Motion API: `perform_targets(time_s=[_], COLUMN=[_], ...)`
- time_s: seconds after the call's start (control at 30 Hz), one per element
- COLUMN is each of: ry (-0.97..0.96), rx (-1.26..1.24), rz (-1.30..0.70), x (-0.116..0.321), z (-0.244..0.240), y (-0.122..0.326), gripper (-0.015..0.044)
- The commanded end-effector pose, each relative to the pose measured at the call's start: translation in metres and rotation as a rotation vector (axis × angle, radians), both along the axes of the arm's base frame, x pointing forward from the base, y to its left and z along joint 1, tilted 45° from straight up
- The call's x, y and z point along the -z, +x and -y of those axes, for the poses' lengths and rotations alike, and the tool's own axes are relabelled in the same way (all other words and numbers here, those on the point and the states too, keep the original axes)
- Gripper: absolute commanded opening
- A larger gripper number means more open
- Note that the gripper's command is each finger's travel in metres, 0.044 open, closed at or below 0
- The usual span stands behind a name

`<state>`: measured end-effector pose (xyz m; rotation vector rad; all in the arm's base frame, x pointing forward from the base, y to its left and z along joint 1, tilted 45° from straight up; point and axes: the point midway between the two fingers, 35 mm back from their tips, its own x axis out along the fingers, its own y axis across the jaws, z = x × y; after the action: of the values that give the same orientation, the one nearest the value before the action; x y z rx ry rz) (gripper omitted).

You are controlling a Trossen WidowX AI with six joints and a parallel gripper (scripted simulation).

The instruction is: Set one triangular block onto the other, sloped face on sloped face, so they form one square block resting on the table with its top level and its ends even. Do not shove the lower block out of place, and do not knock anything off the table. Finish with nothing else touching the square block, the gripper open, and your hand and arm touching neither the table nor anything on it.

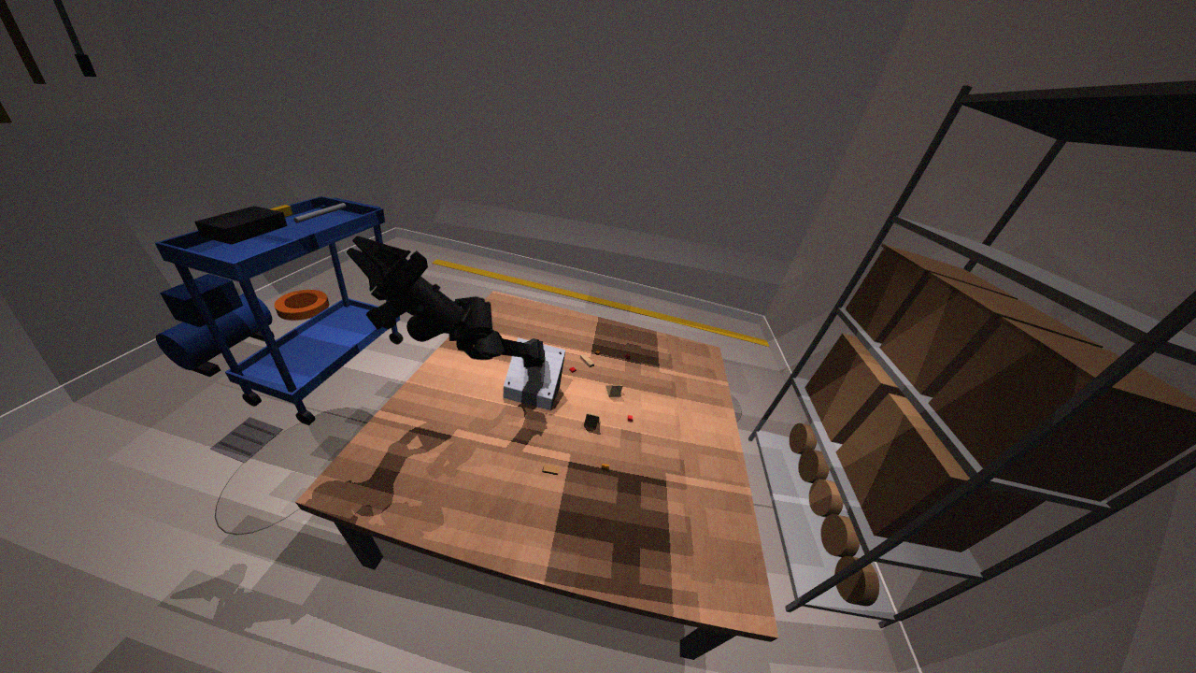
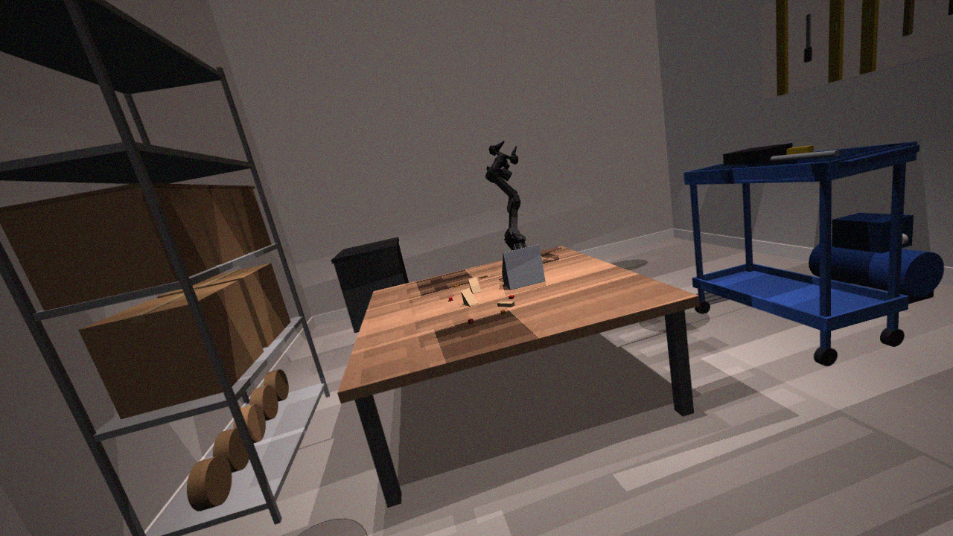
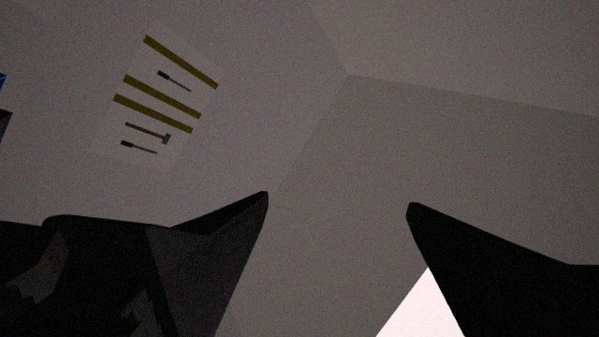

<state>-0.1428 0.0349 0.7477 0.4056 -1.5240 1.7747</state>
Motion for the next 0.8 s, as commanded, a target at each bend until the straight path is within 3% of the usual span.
perform_targets(time_s=[0.0,0.1,0.43,0.77], ry=[0.002,0.032,0.135,0.097], rx=[0.003,0.056,0.379,0.742], rz=[-0.004,-0.062,-0.363,-0.655], x=[-0.001,-0.01,-0.032,0.0], z=[-0.001,-0.009,-0.044,-0.07], y=[0.002,0.028,0.179,0.346], gripper=[0.0426,0.044,0.044,0.044])
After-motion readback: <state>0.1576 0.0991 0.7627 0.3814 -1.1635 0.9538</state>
